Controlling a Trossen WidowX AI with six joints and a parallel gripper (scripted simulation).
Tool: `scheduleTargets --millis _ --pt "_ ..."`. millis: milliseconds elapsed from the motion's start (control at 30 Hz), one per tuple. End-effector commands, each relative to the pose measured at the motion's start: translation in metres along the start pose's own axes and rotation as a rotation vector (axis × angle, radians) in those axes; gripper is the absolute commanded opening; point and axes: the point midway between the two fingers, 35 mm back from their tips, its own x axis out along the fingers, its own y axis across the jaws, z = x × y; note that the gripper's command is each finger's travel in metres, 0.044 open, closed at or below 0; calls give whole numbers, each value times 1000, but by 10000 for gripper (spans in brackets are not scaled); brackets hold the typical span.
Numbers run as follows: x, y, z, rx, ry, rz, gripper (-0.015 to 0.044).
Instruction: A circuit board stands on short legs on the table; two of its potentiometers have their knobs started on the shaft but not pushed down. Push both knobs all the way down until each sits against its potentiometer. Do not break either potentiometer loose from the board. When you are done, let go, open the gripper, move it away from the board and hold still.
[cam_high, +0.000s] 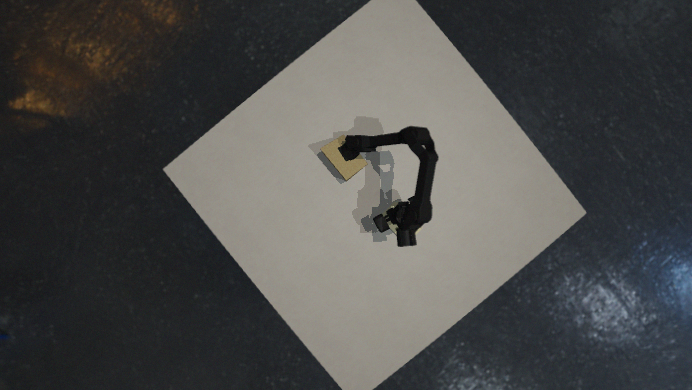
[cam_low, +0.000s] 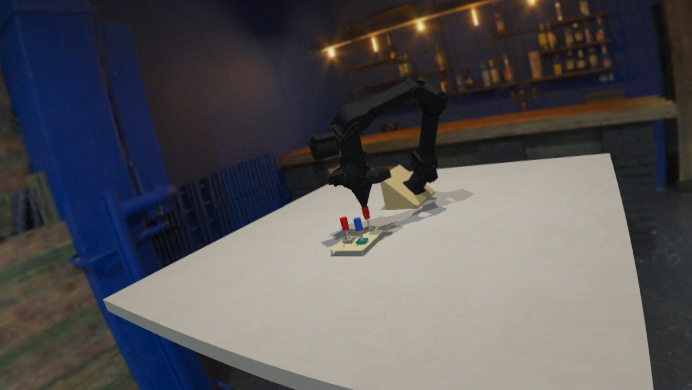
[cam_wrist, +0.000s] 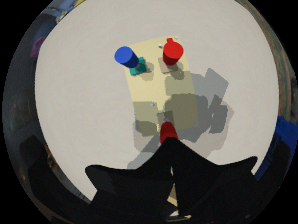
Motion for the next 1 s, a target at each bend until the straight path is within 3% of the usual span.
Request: scheduleTargets --millis 0,967 --pt "5 2 1 -4 1 0 0" --pt "15 2 1 -4 1 1 0"
